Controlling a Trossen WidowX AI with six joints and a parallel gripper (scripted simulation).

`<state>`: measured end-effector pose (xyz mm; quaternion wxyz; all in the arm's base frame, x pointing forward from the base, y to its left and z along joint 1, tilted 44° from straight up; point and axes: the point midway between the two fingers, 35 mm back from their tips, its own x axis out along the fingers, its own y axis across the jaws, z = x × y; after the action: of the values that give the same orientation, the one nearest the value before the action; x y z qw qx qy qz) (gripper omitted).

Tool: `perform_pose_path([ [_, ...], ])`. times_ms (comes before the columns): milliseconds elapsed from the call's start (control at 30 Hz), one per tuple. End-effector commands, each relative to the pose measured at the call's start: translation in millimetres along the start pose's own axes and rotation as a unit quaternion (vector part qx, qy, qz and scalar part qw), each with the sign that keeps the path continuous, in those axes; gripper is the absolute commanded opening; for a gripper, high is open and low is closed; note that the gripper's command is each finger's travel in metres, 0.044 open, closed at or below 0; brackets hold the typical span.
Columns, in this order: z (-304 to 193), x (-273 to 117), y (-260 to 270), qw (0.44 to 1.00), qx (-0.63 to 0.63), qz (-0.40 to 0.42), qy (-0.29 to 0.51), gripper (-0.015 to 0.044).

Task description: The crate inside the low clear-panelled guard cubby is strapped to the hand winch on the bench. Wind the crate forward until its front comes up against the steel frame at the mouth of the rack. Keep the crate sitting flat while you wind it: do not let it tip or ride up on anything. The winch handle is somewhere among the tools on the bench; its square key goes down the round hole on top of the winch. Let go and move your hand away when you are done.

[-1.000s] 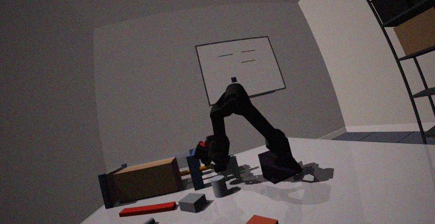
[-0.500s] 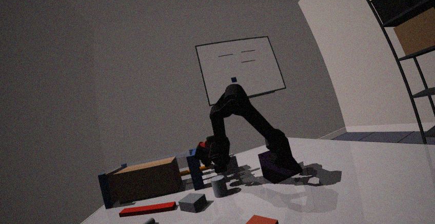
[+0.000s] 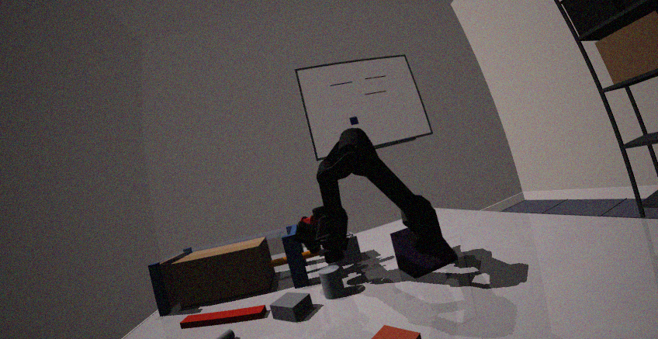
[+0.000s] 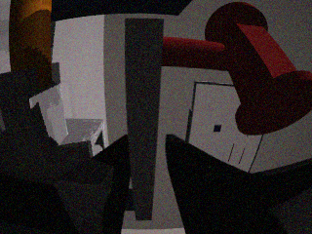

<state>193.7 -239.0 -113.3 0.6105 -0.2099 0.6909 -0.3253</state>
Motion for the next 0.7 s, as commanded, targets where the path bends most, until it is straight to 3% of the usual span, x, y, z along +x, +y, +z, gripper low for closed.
perform_pose_path([
  [0,-0.2,0.0,-0.5,1.0,0.0,-0.001,0.001,0.0184],
  [100,-0.2,0.0,-0.5,1.0,0.0,-0.001,0.001,0.024],
  [667,-0.2,0.0,-0.5,1.0,0.0,-0.001,0.001,0.024],
])
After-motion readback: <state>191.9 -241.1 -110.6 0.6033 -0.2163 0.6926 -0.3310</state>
